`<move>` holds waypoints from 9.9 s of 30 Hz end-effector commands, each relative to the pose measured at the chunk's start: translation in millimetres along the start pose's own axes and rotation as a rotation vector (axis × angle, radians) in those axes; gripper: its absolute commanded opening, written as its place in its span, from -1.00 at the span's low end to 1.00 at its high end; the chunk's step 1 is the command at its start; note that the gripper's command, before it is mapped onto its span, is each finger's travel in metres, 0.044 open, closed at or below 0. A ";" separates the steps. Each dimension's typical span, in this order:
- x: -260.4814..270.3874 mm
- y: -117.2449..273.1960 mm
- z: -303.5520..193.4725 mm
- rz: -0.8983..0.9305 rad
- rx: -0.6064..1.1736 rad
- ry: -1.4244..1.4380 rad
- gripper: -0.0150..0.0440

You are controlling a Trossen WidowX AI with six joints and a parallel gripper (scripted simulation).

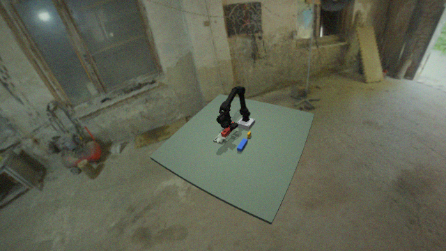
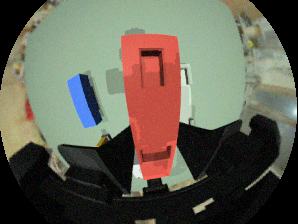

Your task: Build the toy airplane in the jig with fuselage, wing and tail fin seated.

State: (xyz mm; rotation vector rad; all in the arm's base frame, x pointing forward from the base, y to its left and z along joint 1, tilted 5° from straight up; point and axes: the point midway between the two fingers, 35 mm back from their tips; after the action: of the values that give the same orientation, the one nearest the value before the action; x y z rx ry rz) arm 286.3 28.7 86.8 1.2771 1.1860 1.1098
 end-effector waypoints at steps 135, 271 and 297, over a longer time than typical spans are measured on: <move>-35.4 19.5 33.1 -0.006 -0.009 0.147 1.00; 147.9 38.9 11.0 0.011 -0.006 0.242 -0.49; 64.6 27.6 27.7 0.002 -0.012 0.696 -0.49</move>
State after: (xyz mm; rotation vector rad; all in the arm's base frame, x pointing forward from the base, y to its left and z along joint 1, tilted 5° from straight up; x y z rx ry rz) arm 321.1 102.2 112.5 0.9417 1.6309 1.5867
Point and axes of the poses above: the point midway between the two fingers, 35 mm back from their tips, its own y axis back along the fingers, its own x axis across the jaws, z = x × y, and after that the axes turned 10 degrees about -y, right-handed
